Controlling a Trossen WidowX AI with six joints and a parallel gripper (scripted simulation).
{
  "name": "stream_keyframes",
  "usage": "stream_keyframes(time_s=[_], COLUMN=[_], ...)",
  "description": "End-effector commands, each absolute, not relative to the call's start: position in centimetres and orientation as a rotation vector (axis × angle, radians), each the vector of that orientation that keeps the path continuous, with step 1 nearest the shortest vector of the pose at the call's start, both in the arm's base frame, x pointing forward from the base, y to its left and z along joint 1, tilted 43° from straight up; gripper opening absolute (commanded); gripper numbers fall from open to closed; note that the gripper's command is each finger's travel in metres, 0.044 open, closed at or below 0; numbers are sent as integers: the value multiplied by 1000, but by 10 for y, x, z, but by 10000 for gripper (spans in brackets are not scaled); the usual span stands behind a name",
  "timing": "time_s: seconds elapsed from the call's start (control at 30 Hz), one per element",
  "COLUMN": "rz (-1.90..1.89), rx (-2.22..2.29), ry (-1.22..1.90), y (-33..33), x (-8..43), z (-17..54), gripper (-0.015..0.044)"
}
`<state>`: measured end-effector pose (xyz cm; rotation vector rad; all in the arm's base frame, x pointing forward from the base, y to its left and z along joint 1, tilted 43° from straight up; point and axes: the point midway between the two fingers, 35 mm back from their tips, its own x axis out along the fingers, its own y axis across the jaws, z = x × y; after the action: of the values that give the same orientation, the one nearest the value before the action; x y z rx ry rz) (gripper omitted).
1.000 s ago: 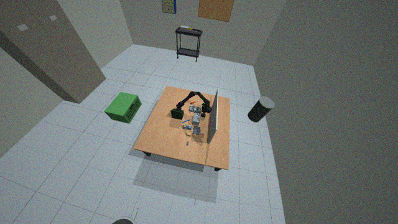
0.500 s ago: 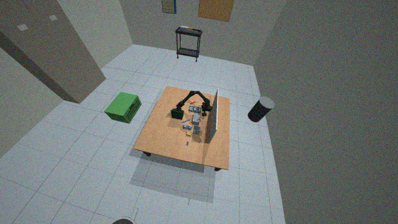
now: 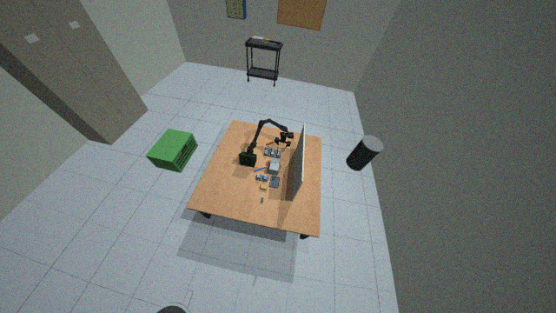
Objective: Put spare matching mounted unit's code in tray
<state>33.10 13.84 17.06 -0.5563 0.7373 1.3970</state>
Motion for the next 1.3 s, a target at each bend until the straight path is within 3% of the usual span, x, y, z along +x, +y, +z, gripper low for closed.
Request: stream_keyframes(time_s=[0.0, 0.27, 0.47, 1.27], rz=[1475, 1475, 1476, 1476], rx=[-680, -680, -679, -680], ry=[600, 600, 599, 599], y=[158, 158, 179, 193], x=[315, 315, 315, 317], z=[182, 182, 151, 134], gripper=[440, 440, 300, 300])
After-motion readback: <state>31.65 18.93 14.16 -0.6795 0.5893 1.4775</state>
